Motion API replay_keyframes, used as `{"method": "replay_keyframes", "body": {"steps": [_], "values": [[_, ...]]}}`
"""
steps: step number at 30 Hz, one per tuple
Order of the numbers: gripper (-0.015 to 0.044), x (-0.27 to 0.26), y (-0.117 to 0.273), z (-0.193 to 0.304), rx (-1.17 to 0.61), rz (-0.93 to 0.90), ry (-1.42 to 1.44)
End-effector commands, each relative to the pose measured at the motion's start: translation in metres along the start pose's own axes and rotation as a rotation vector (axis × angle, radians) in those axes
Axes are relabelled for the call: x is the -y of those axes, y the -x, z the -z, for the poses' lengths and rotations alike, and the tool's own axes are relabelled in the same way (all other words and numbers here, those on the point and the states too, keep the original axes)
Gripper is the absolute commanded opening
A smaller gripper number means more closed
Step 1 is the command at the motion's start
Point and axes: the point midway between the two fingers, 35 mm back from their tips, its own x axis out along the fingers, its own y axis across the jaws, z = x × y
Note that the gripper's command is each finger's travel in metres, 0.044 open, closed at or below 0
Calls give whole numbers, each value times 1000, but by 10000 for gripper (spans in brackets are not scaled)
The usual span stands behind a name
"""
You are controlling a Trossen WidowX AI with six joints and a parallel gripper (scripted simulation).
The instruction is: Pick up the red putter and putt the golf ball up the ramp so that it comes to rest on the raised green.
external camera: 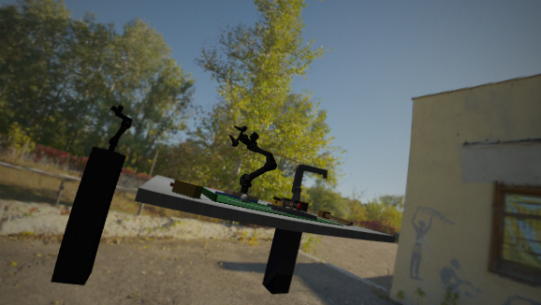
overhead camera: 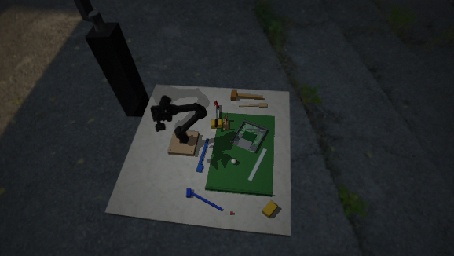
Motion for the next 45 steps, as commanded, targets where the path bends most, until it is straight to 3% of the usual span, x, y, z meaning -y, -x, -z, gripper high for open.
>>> {"method": "replay_keyframes", "body": {"steps": [1,14,27,35,45], "values": [[426,0,-1,0,5,0,-5],[440,-31,-68,-53,355,-116,-409],[440,-87,-106,-186,684,-464,-659],[440,-127,-73,-293,856,-793,-695],[440,-160,35,-405,1068,-1176,-578]]}}
